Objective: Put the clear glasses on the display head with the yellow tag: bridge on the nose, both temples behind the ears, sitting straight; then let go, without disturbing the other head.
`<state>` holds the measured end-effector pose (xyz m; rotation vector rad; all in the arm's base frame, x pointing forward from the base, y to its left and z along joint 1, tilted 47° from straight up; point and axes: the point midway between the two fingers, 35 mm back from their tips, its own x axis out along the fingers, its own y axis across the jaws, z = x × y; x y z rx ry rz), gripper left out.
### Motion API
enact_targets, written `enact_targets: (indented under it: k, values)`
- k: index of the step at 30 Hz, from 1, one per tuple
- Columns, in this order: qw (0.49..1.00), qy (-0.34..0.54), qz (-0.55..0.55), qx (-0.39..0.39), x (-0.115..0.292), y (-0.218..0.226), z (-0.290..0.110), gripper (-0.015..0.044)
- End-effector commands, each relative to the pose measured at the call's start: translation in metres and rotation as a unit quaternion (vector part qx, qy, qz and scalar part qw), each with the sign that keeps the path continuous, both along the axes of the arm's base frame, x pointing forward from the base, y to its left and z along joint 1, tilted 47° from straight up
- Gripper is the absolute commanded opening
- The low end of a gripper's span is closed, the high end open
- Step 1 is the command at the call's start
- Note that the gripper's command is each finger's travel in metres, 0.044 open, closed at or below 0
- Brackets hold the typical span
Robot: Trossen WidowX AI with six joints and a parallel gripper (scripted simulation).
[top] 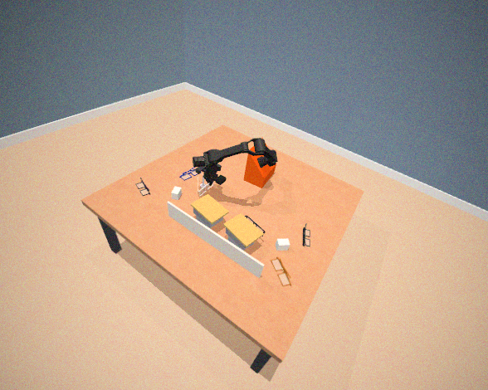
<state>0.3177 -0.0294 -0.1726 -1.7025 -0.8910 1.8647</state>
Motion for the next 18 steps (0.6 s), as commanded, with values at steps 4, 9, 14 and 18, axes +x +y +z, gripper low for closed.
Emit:
enact_targets:
  k: [4,9,14,18]
  values:
    - [1.0,0.001,-0.001,-0.002,0.002,-0.029,0.026,0.0]
    - [1.0,0.001,0.0,-0.002,0.002,-0.042,0.039,0.0]
    - [1.0,-0.007,0.007,0.0,0.002,-0.042,0.039,0.0]
    - [0.998,-0.044,0.043,0.006,0.003,-0.042,0.039,0.0]
